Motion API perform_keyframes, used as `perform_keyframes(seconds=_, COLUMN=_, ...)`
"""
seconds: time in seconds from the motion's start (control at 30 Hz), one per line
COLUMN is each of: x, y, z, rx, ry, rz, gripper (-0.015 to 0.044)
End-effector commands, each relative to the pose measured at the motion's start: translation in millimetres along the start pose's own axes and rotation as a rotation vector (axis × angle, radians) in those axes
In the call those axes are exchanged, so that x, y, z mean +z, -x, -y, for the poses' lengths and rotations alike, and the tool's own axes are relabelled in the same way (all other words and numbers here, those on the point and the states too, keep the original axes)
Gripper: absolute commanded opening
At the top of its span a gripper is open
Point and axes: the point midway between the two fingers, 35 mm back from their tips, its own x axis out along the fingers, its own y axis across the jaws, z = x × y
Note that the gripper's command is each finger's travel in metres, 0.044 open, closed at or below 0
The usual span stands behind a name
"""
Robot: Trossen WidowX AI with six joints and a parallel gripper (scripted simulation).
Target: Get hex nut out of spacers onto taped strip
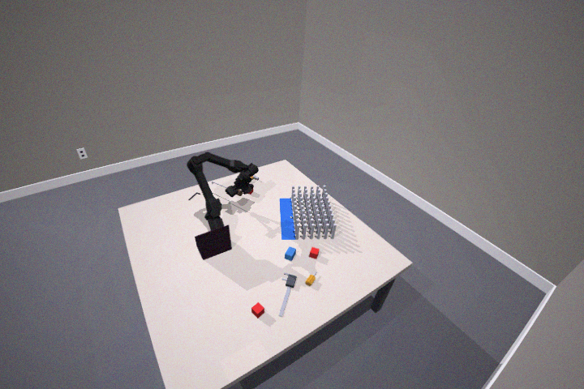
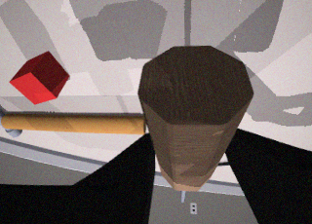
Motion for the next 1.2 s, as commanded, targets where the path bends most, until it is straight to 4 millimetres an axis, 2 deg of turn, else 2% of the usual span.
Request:
perform_keyframes(seconds=0.0, x=2.3, y=-1.9, z=0.9, rx=-0.002, ry=-0.009, rz=0.000, gripper=0.0000)
perform_keyframes(seconds=1.17, x=13.4, y=-16.2, z=1.1, rx=-0.005, ry=-0.007, rz=0.009, gripper=0.0000)
